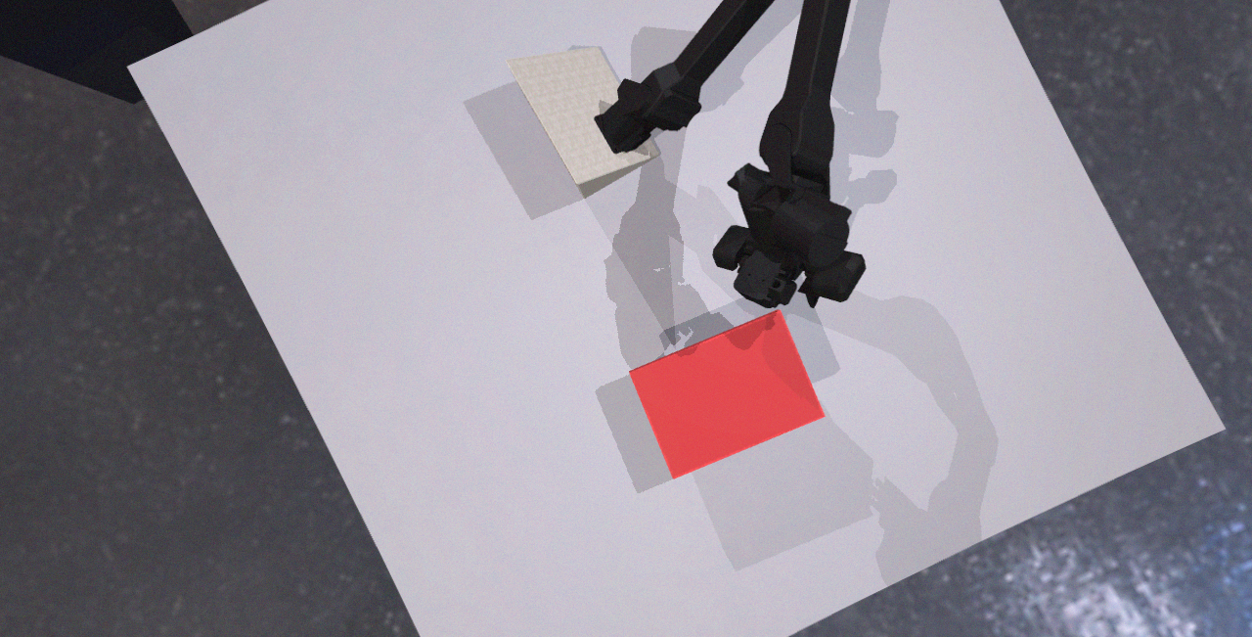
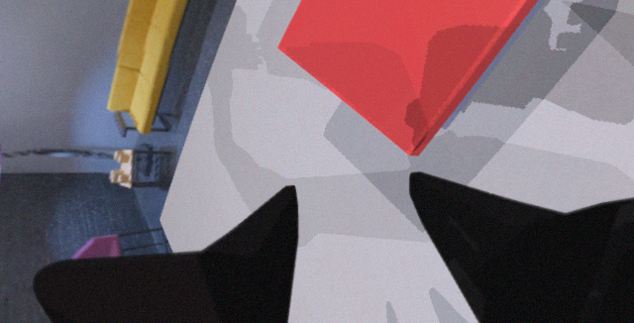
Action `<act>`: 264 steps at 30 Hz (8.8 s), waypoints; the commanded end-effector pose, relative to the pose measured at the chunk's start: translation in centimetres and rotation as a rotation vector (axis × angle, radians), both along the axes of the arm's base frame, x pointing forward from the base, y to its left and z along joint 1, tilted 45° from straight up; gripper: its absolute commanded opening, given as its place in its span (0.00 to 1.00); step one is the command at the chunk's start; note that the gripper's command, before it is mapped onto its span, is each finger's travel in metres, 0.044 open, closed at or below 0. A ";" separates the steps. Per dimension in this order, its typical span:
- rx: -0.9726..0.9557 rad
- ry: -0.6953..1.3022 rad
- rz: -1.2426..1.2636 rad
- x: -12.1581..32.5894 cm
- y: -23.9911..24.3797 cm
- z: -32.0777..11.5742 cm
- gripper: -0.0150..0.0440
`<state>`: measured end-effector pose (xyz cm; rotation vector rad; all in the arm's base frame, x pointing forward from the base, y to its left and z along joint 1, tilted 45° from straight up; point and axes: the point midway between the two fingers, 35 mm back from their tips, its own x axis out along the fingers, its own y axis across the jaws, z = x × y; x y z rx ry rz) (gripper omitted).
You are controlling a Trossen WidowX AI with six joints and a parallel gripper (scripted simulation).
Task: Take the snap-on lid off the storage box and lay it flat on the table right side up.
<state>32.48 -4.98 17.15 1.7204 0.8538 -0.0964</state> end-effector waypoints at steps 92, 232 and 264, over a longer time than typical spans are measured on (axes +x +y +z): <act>0.390 0.280 -0.403 0.7 -3.0 -15.5 0.33; 0.390 0.278 -0.400 1.0 -4.2 -14.3 0.25; 0.390 0.278 -0.400 1.3 -4.2 -14.3 0.25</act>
